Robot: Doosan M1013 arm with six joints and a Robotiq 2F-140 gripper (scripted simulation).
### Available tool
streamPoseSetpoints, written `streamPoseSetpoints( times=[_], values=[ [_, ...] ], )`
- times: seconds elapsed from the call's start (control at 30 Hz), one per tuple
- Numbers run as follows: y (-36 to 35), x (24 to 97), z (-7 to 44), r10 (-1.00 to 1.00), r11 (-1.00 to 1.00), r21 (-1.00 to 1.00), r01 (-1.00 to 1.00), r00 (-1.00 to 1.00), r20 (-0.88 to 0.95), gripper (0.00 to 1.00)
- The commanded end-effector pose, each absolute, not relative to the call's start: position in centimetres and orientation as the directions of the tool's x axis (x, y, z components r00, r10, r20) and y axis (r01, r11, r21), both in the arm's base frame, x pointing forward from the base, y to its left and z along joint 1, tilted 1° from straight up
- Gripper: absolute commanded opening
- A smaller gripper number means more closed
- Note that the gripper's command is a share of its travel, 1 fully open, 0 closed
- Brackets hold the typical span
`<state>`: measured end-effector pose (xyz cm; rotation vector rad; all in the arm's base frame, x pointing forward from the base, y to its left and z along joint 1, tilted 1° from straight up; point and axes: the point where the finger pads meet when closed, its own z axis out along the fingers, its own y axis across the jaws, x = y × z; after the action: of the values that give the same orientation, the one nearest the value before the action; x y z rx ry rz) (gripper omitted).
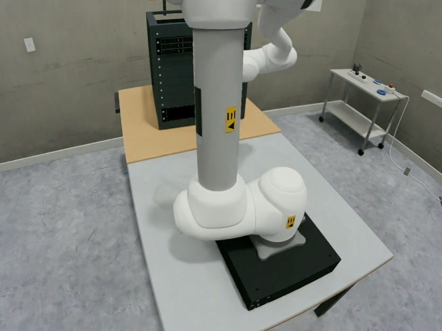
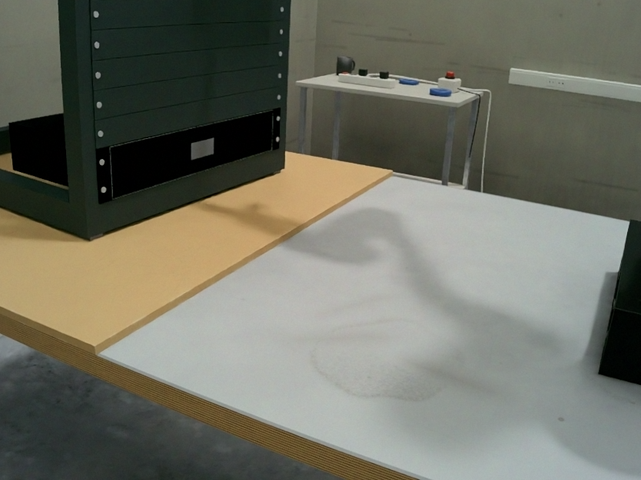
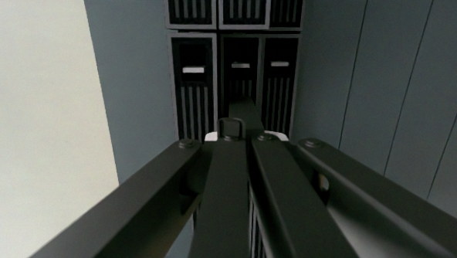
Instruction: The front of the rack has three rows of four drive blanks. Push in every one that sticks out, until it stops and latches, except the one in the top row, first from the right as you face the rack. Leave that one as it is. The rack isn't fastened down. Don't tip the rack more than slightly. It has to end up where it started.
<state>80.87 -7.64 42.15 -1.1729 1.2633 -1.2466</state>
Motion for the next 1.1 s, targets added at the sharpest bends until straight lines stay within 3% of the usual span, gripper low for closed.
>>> streamPoseSetpoints(
  times=[0.0, 1.07],
  values=[
    [-7.64, 80.91, 42.23, -0.998, 0.010, -1.000, -0.002, -0.064, -0.010, 0.10],
    [-7.68, 81.50, 42.23, -0.998, 0.010, -1.000, -0.002, -0.064, -0.010, 0.10]
  ],
)
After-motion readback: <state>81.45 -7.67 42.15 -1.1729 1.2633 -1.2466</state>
